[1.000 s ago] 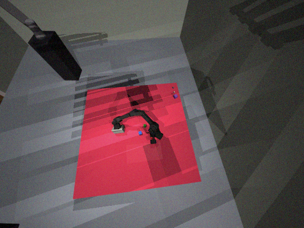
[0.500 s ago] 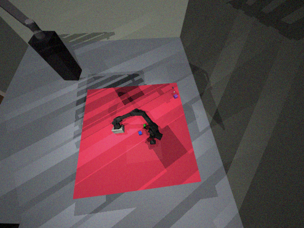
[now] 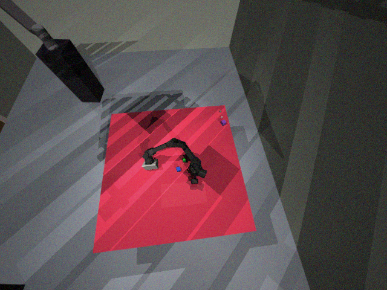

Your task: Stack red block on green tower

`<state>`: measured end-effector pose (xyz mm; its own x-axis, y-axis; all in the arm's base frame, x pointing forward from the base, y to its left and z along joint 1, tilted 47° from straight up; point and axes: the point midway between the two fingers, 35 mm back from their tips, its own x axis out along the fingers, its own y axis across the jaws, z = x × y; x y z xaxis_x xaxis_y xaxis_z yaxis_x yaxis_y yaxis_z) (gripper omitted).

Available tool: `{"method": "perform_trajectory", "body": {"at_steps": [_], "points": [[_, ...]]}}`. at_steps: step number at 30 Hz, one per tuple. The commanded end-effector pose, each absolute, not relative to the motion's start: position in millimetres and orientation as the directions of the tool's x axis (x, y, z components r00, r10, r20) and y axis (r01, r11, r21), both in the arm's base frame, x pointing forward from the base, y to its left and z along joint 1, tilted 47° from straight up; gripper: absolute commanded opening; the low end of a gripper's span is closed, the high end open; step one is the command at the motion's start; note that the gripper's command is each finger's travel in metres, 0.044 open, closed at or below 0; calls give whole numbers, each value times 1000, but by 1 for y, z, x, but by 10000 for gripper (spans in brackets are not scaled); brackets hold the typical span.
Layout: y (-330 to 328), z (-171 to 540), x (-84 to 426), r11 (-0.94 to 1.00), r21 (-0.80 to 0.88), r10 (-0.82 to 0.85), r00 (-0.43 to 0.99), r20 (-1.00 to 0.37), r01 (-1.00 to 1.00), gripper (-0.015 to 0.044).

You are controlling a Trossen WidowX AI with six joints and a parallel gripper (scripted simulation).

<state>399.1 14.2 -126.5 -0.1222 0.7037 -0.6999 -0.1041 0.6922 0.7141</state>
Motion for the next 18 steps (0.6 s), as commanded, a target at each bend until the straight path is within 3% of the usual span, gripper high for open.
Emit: {"method": "perform_trajectory", "body": {"at_steps": [1,16,18], "points": [[19,-131,396,689,719,708,-128,-695,-95,440],[18,-130,396,689,719,708,-128,-695,-95,440],[18,-130,396,689,719,708,-128,-695,-95,387]]}}
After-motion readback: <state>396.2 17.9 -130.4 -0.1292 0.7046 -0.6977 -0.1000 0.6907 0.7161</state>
